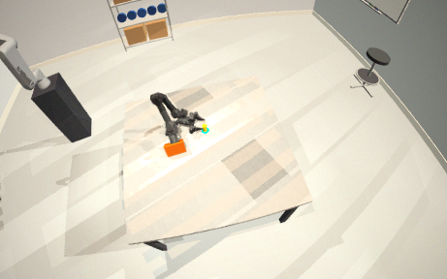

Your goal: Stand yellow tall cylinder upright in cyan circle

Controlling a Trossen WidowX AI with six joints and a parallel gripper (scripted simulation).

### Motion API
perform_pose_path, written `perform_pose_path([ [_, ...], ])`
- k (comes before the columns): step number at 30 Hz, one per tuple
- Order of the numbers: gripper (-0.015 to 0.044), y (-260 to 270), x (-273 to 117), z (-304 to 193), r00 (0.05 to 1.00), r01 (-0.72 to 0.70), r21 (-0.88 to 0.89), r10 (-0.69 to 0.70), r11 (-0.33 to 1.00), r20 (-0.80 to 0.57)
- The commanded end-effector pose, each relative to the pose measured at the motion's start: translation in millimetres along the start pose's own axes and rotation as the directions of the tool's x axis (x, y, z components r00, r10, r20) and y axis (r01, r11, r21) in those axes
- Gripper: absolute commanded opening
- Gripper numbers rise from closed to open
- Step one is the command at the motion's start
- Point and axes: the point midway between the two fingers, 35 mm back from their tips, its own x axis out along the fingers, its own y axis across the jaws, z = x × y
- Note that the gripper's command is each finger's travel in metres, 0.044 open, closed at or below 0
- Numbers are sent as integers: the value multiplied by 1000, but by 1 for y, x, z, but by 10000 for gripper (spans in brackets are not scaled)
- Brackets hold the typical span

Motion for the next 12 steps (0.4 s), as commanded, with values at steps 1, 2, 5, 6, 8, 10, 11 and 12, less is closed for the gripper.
perform_pose_path([
  [1,400,0,0,13,1000,6,-3,-6,1000,-2],
  [2,400,0,0,17,1000,6,-3,-6,1000,-2],
  [5,400,1,-1,28,1000,6,-2,-6,1000,-2],
  [6,400,1,-1,32,1000,5,-1,-5,1000,-2],
  [8,400,1,-2,39,1000,4,-1,-4,1000,-1],
  [10,400,0,-3,46,1000,2,-1,-2,1000,1],
  [11,400,0,-3,50,1000,1,-1,-1,1000,2],
  [12,400,0,-4,53,1000,-1,-2,1,1000,3],
])
